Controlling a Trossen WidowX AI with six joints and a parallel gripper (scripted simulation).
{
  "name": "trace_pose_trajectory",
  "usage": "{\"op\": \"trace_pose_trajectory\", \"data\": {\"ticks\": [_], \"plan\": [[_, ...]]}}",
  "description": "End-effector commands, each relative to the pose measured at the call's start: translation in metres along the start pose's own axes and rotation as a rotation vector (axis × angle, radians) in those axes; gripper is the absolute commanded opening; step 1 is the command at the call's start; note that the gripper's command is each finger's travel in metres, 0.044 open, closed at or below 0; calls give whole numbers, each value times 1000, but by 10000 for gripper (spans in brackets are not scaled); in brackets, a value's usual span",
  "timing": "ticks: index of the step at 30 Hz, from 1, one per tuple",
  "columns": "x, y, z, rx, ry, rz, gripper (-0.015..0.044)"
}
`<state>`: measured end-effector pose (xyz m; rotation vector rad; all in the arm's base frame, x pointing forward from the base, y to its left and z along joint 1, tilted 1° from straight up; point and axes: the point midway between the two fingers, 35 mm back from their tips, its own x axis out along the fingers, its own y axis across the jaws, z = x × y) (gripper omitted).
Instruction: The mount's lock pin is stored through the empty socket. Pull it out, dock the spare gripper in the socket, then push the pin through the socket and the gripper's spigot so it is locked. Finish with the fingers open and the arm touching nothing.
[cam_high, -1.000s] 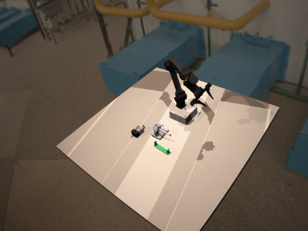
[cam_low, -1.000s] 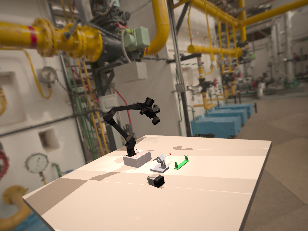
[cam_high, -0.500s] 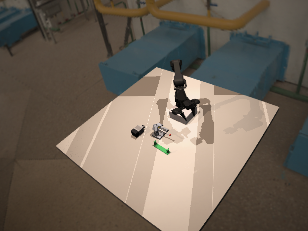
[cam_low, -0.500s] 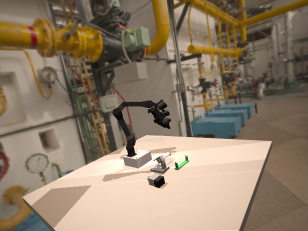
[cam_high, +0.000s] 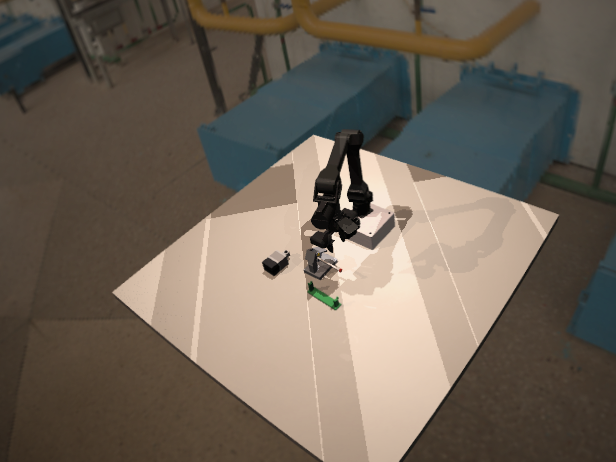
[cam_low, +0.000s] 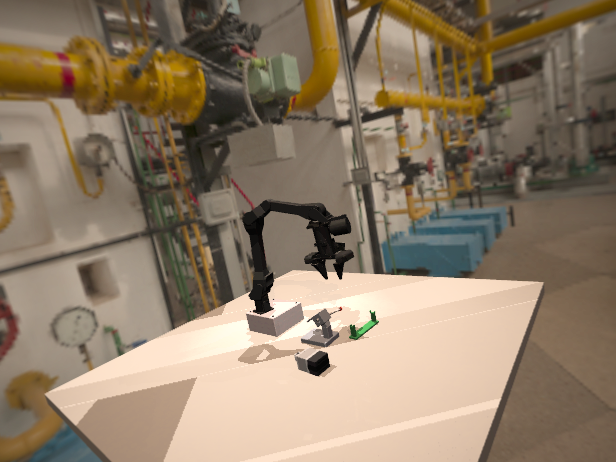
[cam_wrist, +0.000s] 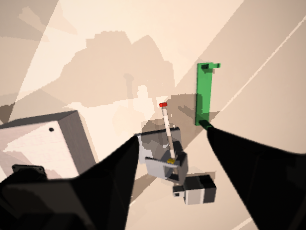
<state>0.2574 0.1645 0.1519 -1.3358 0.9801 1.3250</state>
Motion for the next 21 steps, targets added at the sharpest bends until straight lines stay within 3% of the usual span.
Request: {"op": "trace_pose_trajectory", "data": {"ticks": [1, 7, 15, 21], "plan": [[5, -3, -15, -67, 43, 42, 300], [7, -3, -15, -67, 43, 43, 300], [74, -1, -20, -63, 39, 55, 300], [79, -2, -22, -62, 39, 55, 300]]}}
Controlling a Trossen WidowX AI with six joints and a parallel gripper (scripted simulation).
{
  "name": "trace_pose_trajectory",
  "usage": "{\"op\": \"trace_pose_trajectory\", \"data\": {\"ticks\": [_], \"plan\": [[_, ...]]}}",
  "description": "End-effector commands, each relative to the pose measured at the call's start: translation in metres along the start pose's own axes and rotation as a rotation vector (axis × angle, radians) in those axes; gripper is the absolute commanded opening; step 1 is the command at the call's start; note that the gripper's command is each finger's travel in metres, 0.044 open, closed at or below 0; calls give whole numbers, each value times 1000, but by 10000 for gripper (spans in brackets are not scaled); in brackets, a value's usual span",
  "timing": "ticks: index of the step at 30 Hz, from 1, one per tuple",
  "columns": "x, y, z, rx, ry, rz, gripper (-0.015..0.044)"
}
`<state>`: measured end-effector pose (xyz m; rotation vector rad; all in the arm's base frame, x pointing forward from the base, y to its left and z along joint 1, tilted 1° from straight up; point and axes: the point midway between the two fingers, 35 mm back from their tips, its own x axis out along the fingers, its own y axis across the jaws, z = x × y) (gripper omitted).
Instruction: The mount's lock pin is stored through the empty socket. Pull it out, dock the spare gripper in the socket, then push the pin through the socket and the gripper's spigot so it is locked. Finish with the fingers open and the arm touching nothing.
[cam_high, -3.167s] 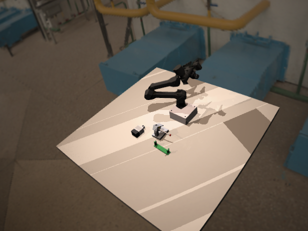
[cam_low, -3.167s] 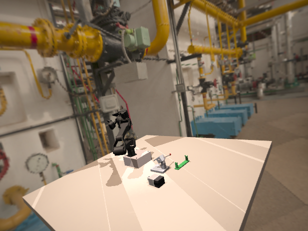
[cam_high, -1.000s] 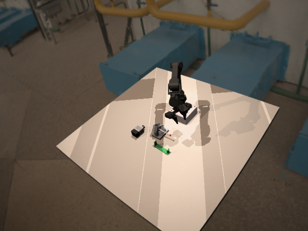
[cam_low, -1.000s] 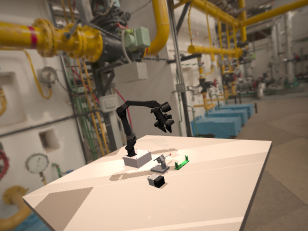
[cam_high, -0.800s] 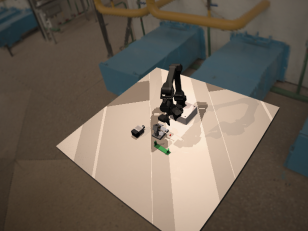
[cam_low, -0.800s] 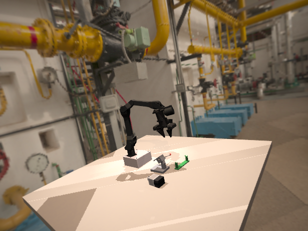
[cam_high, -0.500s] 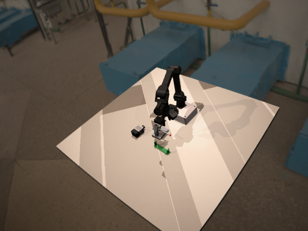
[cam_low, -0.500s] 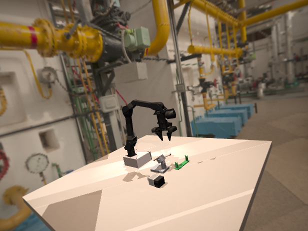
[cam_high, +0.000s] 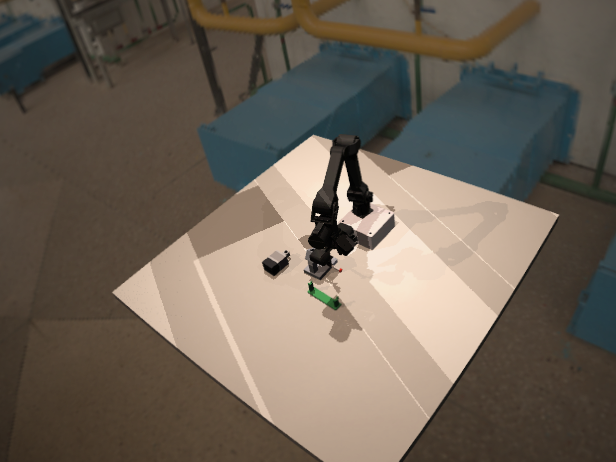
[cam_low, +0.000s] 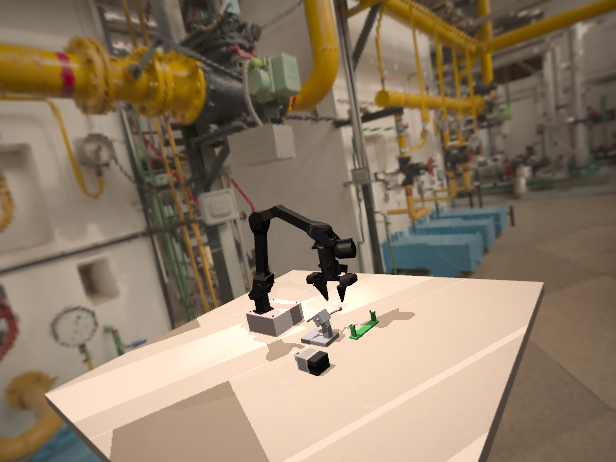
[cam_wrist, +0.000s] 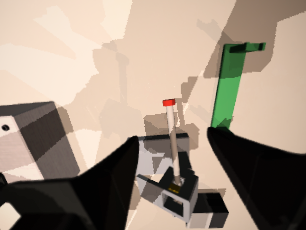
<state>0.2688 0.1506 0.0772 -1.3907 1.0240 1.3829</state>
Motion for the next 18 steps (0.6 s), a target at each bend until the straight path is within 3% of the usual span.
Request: {"op": "trace_pose_trajectory", "data": {"ticks": [1, 18], "plan": [[7, -1, 0, -6, -2, -4, 300], [35, -3, -1, -6, -2, -4, 300]]}}
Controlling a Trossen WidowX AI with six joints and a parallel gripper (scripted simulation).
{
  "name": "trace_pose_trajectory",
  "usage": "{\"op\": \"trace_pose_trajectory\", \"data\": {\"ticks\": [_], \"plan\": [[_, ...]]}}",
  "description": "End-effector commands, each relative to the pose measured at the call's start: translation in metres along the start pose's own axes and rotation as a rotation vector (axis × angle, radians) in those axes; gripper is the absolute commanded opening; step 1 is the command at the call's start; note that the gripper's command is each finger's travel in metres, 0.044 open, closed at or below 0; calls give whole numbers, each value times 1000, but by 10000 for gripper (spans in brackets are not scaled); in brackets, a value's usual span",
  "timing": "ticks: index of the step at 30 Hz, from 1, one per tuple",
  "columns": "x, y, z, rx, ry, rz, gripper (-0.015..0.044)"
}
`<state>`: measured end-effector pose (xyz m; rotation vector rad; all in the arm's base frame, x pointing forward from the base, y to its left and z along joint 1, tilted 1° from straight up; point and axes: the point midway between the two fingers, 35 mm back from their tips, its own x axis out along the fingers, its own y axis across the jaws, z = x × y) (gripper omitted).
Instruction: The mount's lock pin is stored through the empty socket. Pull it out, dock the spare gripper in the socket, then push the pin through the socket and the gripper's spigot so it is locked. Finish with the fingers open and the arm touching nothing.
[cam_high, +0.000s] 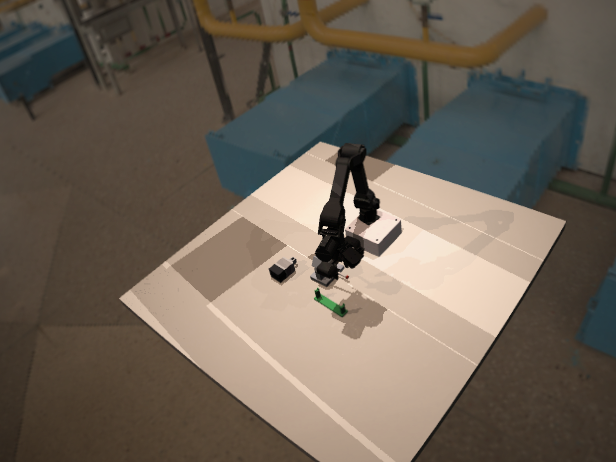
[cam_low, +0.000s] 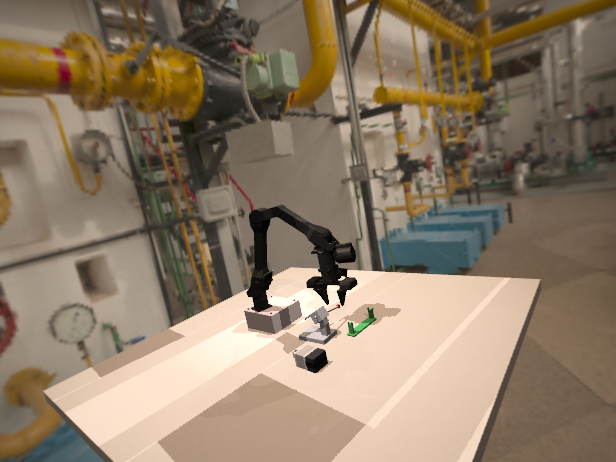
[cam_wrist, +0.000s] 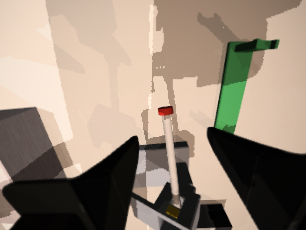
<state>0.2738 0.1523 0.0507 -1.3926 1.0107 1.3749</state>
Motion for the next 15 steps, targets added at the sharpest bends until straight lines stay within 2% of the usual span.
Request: {"op": "trace_pose_trajectory", "data": {"ticks": [1, 15], "plan": [[9, 1, -1, -6, 1, 10, 300], [32, 2, -2, -6, 2, 10, 300]]}}
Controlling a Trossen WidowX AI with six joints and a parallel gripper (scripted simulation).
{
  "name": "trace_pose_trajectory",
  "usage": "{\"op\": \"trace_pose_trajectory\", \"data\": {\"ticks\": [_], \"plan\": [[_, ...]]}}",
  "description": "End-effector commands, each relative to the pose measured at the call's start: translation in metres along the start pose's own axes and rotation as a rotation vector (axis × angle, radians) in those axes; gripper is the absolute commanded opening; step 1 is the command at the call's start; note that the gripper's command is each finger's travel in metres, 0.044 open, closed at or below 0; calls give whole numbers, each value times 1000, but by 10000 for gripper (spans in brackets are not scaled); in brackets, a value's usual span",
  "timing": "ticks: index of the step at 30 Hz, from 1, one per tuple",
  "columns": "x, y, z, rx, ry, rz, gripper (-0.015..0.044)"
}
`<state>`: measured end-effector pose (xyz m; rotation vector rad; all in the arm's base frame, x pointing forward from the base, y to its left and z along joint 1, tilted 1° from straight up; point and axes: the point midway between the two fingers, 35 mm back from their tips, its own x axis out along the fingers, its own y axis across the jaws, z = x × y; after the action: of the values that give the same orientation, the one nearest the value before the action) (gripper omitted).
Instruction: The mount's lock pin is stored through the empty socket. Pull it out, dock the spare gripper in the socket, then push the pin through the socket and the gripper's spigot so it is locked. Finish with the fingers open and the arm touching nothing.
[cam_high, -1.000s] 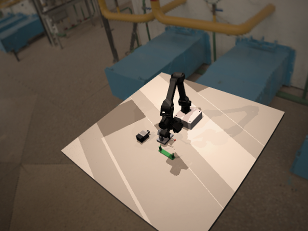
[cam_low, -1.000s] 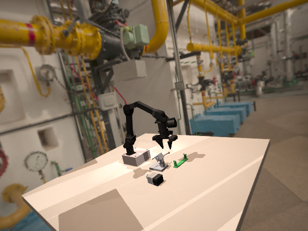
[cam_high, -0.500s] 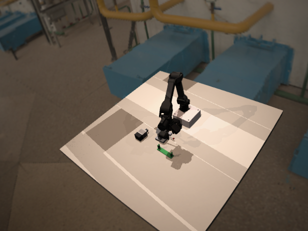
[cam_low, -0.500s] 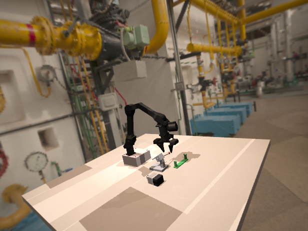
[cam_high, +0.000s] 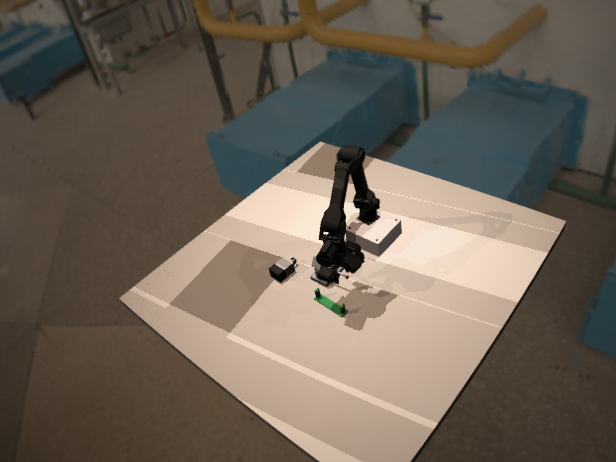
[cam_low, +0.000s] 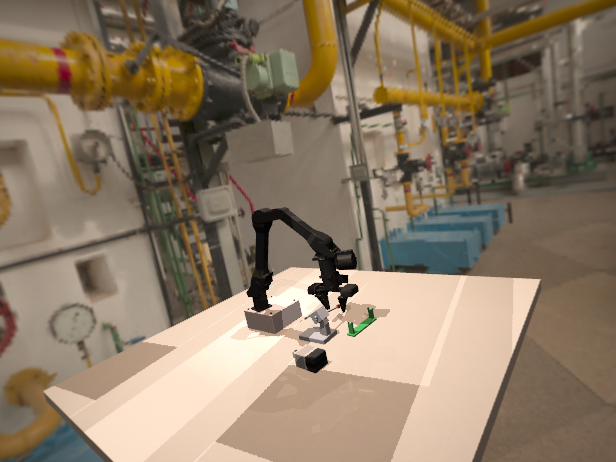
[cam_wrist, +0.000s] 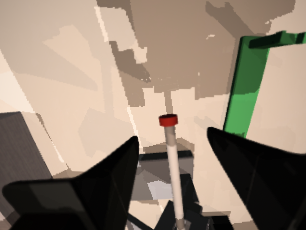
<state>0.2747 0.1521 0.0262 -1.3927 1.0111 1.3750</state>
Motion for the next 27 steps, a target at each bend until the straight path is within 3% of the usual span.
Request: {"op": "trace_pose_trajectory", "data": {"ticks": [1, 10, 21, 27], "plan": [[9, 2, -1, -6, 1, 10, 300], [12, 2, -1, -6, 1, 10, 300], [12, 2, -1, -6, 1, 10, 11], [12, 2, -1, -6, 1, 10, 0]]}}
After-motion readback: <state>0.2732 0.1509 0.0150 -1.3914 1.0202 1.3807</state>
